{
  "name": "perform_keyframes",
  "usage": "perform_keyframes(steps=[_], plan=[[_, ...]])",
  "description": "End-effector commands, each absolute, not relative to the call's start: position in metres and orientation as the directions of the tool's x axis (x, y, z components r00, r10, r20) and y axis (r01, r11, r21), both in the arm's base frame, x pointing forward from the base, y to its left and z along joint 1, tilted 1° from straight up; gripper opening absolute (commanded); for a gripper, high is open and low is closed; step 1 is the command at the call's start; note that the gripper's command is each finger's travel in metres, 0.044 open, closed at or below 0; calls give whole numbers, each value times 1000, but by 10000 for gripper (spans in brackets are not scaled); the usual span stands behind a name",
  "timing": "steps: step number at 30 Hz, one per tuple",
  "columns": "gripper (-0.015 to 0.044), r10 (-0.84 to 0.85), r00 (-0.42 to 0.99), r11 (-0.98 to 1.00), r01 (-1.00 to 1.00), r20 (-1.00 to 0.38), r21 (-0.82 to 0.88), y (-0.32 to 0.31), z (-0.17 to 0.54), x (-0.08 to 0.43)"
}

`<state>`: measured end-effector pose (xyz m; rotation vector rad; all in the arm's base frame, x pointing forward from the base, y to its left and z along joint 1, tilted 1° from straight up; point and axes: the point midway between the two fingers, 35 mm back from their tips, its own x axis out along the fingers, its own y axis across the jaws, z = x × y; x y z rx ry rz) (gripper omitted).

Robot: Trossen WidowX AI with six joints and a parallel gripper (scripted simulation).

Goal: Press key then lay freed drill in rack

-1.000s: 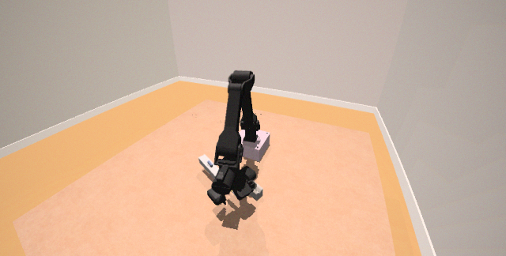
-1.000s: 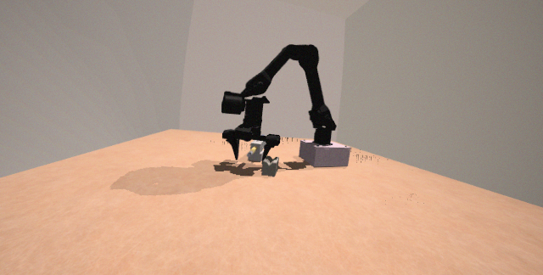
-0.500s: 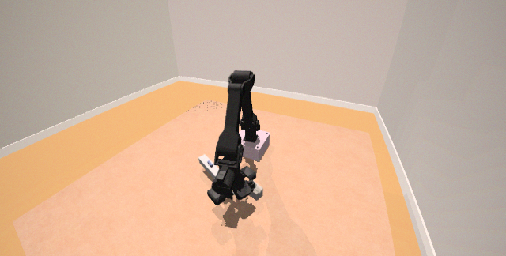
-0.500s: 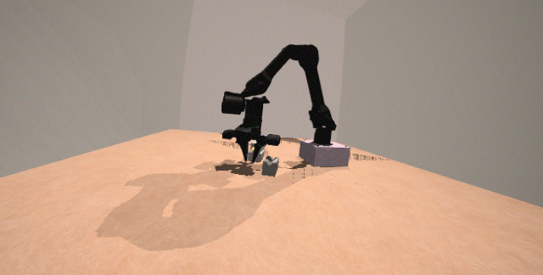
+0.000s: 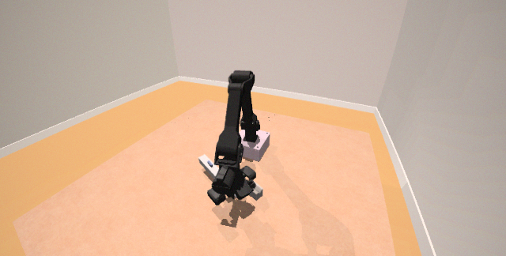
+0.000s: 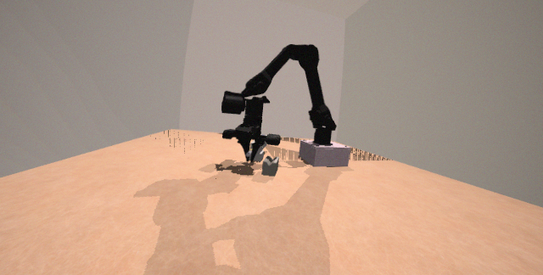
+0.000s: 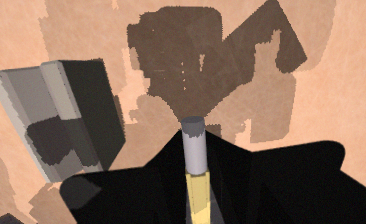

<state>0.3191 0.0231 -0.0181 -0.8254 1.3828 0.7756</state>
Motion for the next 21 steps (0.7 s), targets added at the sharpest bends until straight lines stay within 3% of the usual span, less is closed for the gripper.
perform_keyframes(steps=[1, 21], plan=[[0, -7, 41, 508, -860, -999, -39, 24, -17, 318], [0, -6, 42, 508, -860, -999, -39, 30, -16, 323]])
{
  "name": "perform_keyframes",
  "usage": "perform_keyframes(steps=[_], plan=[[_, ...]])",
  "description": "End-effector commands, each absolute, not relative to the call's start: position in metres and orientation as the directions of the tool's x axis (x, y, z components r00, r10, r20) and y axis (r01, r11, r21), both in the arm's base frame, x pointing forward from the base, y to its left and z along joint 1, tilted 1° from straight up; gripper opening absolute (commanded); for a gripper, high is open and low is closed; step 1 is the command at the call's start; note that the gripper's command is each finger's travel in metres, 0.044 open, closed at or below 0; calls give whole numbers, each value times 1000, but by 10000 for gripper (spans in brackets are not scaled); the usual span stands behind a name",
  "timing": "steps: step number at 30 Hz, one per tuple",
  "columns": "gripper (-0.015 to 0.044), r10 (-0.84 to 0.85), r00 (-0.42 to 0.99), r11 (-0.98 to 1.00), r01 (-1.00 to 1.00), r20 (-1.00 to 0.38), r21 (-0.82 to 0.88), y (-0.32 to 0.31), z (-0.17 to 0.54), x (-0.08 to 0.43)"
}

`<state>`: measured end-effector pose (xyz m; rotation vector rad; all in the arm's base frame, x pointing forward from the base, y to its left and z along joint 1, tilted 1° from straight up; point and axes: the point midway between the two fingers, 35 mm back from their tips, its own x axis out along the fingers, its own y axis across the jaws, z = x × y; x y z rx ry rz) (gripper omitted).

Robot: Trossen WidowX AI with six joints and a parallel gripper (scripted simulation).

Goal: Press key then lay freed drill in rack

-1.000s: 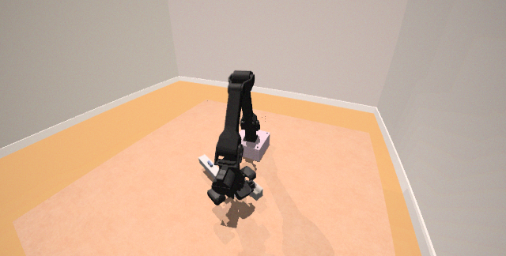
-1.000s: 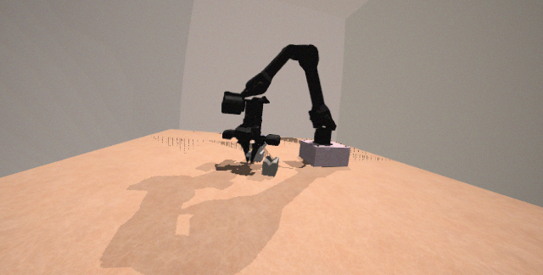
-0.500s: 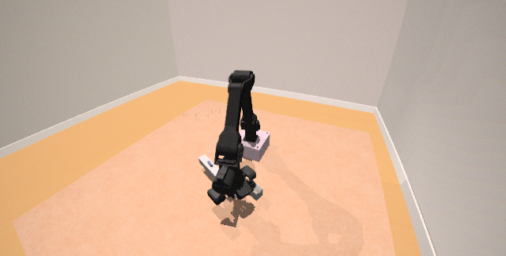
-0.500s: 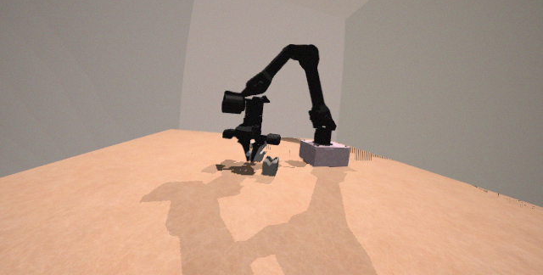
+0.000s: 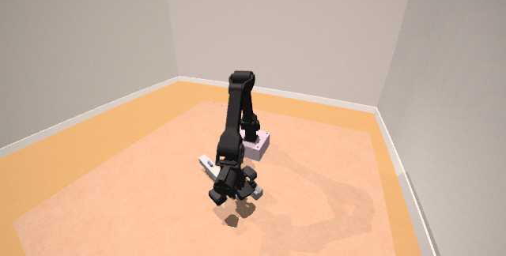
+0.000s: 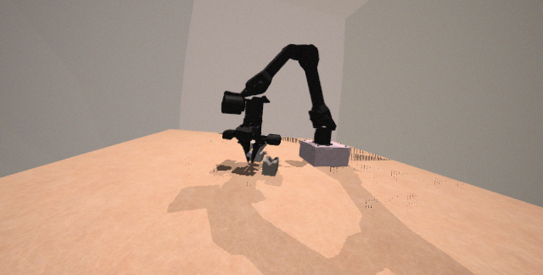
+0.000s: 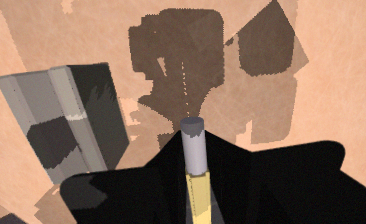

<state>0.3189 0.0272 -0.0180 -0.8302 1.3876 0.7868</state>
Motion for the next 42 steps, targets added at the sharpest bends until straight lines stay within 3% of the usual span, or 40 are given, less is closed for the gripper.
perform_keyframes(steps=[1, 42], plan=[[0, -6, 42, 508, -860, -999, -39, 31, -16, 323], [0, -2, 44, 508, -860, -999, -39, 79, -14, 352]])
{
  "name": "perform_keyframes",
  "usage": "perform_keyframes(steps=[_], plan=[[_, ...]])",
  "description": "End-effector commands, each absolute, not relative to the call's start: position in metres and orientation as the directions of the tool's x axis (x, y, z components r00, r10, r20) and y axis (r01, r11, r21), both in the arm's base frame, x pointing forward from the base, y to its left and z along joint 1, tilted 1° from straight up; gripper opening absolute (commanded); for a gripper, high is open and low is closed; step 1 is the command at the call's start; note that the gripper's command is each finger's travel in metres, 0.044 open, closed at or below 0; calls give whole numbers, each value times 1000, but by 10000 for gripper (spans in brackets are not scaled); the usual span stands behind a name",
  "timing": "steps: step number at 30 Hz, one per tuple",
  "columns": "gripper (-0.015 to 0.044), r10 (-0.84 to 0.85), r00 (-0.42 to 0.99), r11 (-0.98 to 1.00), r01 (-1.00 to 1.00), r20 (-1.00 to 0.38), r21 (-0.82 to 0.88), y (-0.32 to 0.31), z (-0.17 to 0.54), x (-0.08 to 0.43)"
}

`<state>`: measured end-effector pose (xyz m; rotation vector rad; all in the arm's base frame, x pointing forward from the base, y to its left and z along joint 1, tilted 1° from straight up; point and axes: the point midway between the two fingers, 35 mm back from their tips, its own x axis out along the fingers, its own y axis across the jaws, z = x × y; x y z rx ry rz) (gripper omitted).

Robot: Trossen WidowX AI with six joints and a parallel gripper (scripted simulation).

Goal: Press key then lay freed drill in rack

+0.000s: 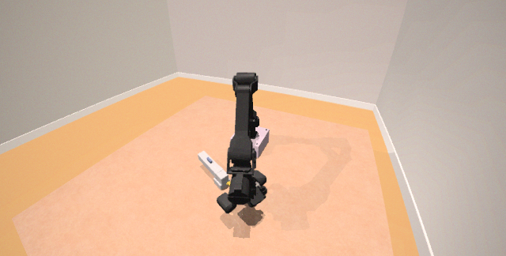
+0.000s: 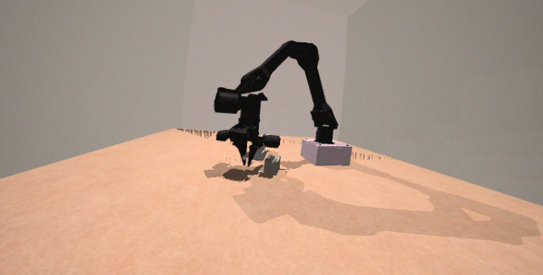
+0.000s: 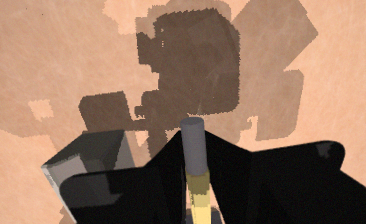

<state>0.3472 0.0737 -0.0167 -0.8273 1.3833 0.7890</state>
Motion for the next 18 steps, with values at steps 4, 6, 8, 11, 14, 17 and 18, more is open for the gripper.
perform_keyframes(steps=[4, 6, 8, 11, 14, 17, 18], plan=[[0, -1, 44, 508, -860, -999, -39, 85, -14, 355], [0, -1, 45, 508, -860, -999, -39, 86, -14, 356], [0, -1, 44, 508, -860, -999, -39, 84, -14, 354], [0, -2, 44, 508, -860, -999, -39, 83, -12, 352], [0, -2, 44, 508, -860, -999, -39, 83, -11, 352], [0, -2, 44, 508, -860, -999, -39, 83, -10, 352], [0, -2, 44, 508, -860, -999, -39, 82, -10, 352]])
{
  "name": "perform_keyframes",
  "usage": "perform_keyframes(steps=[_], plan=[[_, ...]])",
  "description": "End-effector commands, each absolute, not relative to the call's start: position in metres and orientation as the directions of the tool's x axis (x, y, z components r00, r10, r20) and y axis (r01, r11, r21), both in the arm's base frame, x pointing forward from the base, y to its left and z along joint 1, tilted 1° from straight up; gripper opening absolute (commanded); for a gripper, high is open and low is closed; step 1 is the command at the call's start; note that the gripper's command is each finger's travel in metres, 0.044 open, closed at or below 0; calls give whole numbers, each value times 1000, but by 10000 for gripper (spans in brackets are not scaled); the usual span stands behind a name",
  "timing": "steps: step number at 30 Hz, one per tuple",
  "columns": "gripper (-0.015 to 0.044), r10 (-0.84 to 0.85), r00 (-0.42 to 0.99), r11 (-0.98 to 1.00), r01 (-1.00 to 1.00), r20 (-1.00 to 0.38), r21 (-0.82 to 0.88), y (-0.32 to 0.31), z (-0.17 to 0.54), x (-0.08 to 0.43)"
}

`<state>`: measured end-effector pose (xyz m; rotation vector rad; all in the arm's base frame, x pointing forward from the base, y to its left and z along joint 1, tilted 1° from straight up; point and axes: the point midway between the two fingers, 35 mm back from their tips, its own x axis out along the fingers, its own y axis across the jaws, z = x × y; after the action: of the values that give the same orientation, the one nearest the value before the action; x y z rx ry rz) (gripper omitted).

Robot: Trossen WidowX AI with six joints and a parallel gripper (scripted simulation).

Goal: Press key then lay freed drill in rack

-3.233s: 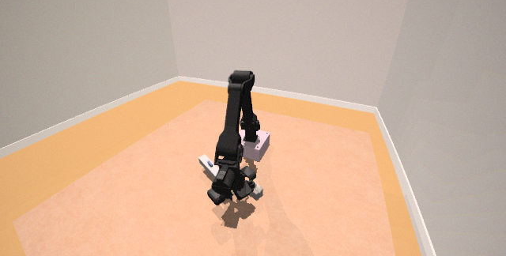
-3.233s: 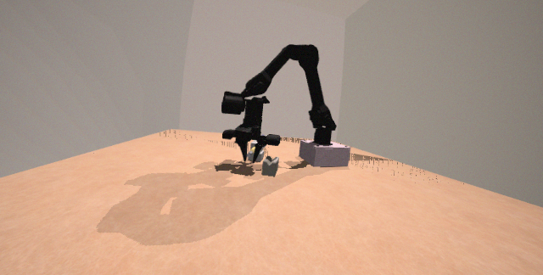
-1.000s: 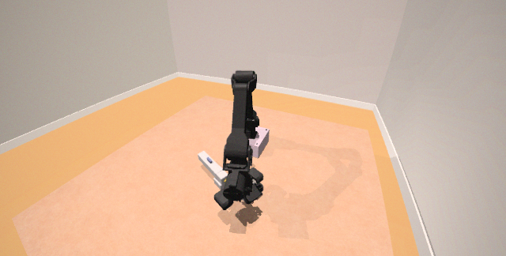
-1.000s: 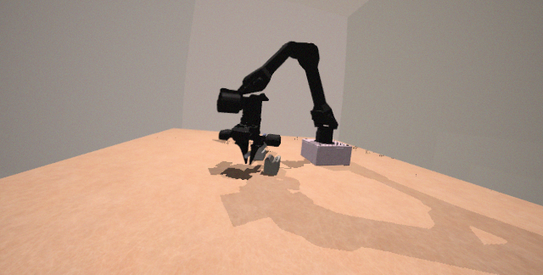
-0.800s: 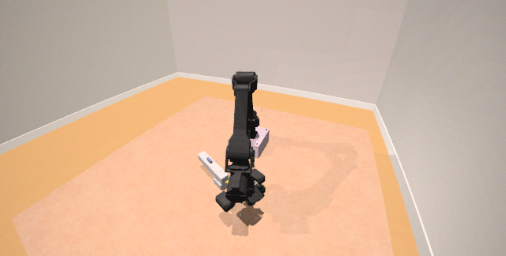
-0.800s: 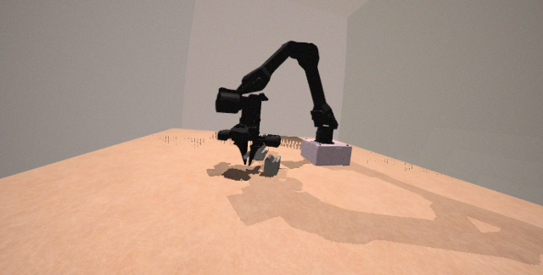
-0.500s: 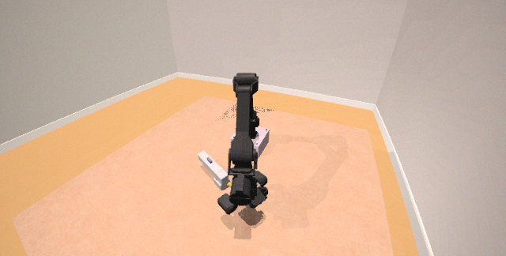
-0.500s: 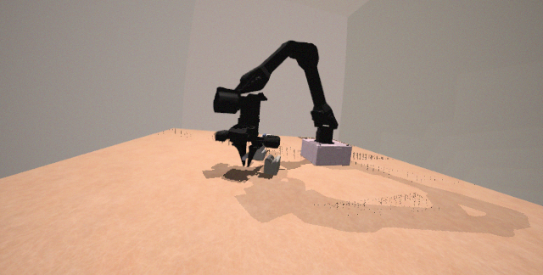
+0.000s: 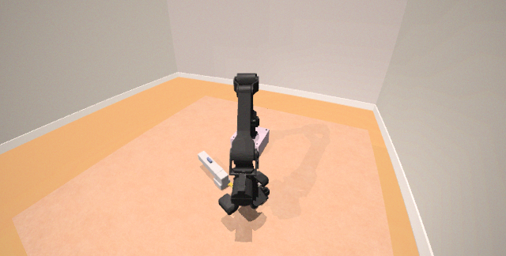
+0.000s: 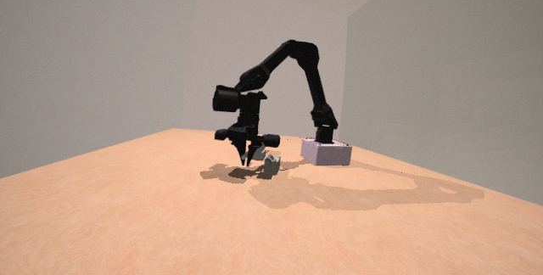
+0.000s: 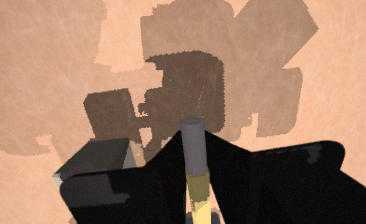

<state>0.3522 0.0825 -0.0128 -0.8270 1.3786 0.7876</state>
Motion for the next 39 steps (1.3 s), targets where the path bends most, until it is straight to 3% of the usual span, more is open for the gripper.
perform_keyframes(steps=[1, 39], plan=[[0, -2, 44, 508, -860, -999, -39, 82, -9, 352], [0, -2, 44, 508, -860, -999, -39, 80, 4, 349]])
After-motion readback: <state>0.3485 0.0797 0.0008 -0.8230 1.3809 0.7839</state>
